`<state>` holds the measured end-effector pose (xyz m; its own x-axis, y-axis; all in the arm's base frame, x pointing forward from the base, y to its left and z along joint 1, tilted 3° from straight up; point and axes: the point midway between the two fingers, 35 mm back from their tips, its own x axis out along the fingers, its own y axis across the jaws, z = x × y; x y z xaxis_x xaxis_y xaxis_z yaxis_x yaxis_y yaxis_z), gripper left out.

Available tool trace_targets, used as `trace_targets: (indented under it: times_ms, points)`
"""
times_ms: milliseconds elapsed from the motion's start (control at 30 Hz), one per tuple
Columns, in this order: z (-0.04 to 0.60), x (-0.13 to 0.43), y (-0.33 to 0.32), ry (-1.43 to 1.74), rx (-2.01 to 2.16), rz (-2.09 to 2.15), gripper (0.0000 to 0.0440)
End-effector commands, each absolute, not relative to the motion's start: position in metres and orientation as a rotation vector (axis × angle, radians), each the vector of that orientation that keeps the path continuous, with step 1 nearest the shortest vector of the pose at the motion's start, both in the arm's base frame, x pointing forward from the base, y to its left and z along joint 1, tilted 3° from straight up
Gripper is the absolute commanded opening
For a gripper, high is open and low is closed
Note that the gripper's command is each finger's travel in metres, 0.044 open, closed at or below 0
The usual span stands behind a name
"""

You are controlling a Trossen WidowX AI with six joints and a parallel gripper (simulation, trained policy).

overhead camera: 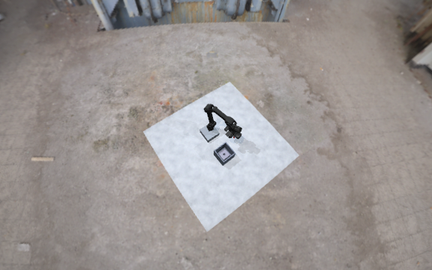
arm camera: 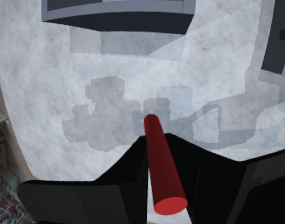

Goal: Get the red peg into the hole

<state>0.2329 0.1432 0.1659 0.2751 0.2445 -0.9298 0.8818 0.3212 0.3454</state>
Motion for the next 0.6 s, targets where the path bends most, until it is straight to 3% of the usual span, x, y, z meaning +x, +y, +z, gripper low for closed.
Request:
trace_targets:
  times_ms: [0, 567]
  points:
    - [0.175, 0.240, 0.133, 1.213, 1.201, -0.609, 0.0000]
    - [0.179, 0.267, 0.076, 1.135, 1.173, -0.737, 0.0000]
